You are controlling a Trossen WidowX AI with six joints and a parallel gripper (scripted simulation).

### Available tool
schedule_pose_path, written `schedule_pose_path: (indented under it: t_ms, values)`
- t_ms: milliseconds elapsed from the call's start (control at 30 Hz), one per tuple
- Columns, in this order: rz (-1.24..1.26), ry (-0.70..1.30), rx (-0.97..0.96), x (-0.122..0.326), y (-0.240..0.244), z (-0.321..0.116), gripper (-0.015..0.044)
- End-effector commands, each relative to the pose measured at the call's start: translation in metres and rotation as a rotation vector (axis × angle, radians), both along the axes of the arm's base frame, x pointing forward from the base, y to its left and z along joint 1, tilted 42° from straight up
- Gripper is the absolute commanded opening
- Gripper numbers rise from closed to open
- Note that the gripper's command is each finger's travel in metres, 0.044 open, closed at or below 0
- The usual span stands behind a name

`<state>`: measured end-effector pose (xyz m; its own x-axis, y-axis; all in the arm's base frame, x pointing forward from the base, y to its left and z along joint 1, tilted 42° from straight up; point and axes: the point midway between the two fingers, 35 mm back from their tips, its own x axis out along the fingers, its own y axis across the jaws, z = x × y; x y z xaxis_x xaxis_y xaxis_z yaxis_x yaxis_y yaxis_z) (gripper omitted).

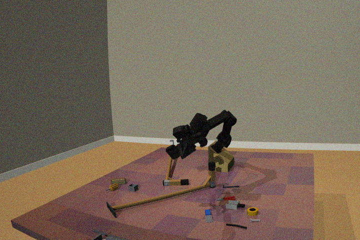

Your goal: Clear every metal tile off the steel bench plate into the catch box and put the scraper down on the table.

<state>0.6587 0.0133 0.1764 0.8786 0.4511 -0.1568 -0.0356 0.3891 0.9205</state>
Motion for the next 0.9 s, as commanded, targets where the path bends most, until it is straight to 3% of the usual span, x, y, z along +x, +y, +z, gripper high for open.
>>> schedule_pose_path:
  t_ms: [0,600,867]
  values:
    - [0.027,-0.034,-0.091,0.006,0.015,-0.004,0.0000]
    - [0.155,-0.156,-0.417,0.016,0.079,-0.021,0.0000]
    - [0.160,-0.161,-0.429,0.016,0.081,-0.022,0.0000]
